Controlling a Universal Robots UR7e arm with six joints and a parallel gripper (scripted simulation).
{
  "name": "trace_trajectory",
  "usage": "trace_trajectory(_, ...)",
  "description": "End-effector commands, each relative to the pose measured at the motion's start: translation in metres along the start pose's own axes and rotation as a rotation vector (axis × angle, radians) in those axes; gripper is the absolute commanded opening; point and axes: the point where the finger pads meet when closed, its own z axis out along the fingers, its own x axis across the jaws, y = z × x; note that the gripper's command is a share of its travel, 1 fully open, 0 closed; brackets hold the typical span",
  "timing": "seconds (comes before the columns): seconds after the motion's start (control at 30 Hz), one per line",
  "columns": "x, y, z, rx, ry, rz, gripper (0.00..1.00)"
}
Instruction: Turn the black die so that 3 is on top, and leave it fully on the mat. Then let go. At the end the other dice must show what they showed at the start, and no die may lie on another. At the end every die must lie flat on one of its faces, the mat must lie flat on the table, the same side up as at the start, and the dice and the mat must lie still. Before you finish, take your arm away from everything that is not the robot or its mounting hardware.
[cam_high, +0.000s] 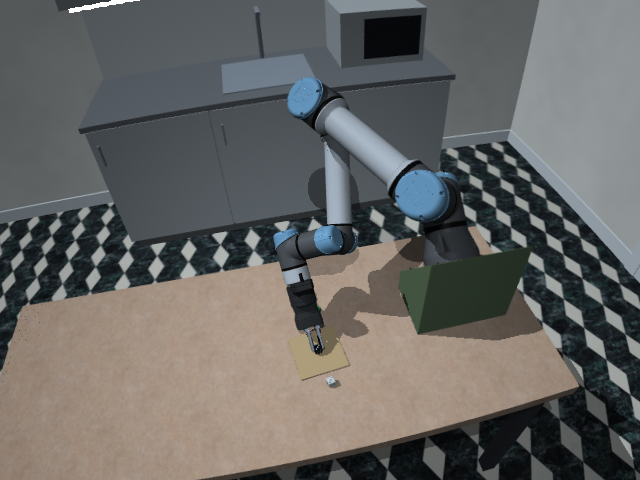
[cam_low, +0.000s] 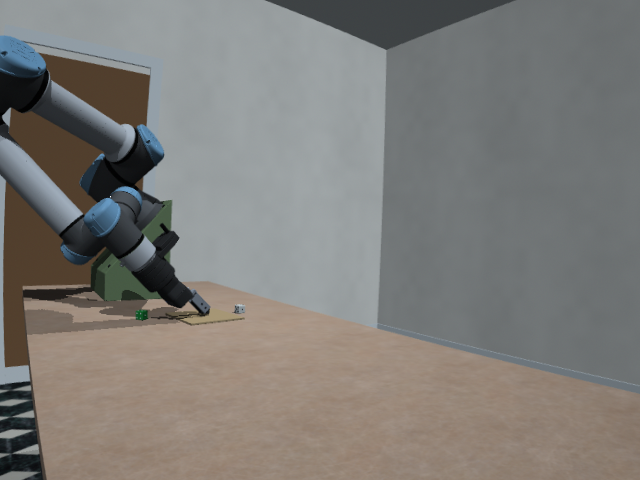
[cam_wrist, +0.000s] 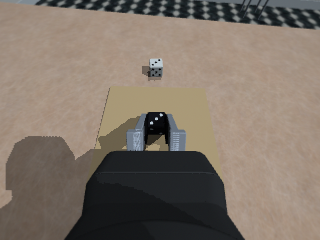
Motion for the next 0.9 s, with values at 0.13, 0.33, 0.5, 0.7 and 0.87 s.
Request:
trace_trajectory(0.13,0.0002,0.0018,0.0018,0.0,0.001,-0.001,0.4)
trace_trajectory(0.33,0.0002,0.0026,0.0025,0.0,0.001,-0.001,0.4)
trace_trajectory(0.5,0.0002,0.0028,0.0027,0.0,0.001,-0.001,0.4)
trace_trajectory(0.7,0.0002,0.0028,0.0027,0.0,0.001,-0.001,0.4)
trace_trajectory(0.87,0.0002,0.0028,0.0027,0.0,0.001,-0.001,0.4)
